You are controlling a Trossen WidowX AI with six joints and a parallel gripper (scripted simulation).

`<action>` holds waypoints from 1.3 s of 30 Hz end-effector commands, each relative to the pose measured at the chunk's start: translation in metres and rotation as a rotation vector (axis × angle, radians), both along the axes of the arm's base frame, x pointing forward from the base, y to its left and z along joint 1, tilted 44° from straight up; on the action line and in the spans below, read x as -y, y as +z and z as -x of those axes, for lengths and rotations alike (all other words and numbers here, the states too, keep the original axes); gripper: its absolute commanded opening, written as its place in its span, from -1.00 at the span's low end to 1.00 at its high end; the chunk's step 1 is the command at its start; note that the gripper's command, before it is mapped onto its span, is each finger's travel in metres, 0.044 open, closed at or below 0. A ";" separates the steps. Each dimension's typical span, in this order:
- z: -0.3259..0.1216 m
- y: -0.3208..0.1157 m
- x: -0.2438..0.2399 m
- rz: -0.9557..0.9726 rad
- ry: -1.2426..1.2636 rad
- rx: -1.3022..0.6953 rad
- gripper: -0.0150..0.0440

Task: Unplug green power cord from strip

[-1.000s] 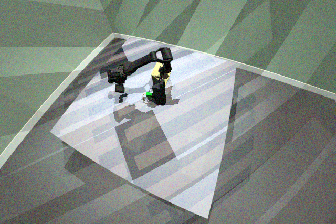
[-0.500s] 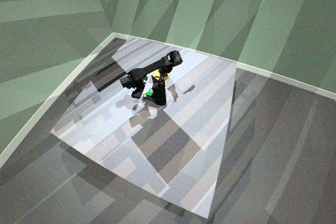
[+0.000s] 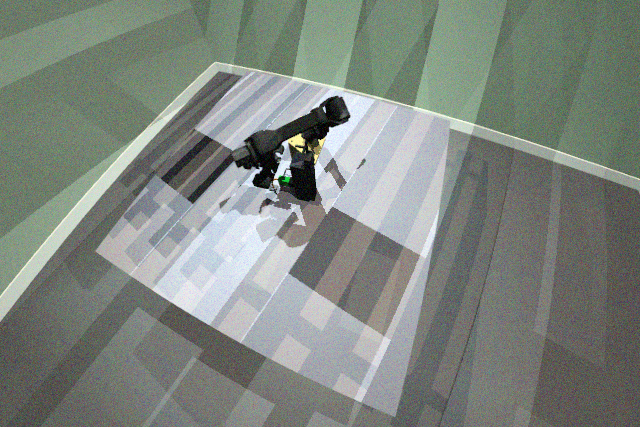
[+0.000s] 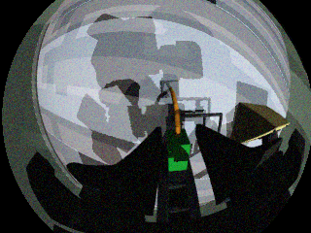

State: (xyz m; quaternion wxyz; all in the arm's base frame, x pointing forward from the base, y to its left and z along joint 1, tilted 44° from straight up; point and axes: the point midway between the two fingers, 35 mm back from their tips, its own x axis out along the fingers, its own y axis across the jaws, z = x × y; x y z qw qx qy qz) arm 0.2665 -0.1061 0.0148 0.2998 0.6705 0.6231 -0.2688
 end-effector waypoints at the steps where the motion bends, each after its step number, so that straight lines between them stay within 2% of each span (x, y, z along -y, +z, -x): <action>1: 0.001 0.004 -0.007 -0.010 -0.005 -0.008 0.05; 17: 0.001 0.021 -0.025 -0.012 -0.005 -0.008 0.05; 36: 0.000 0.012 -0.034 -0.012 -0.005 -0.008 0.05; 39: -0.001 0.014 -0.032 -0.004 0.002 -0.001 -0.22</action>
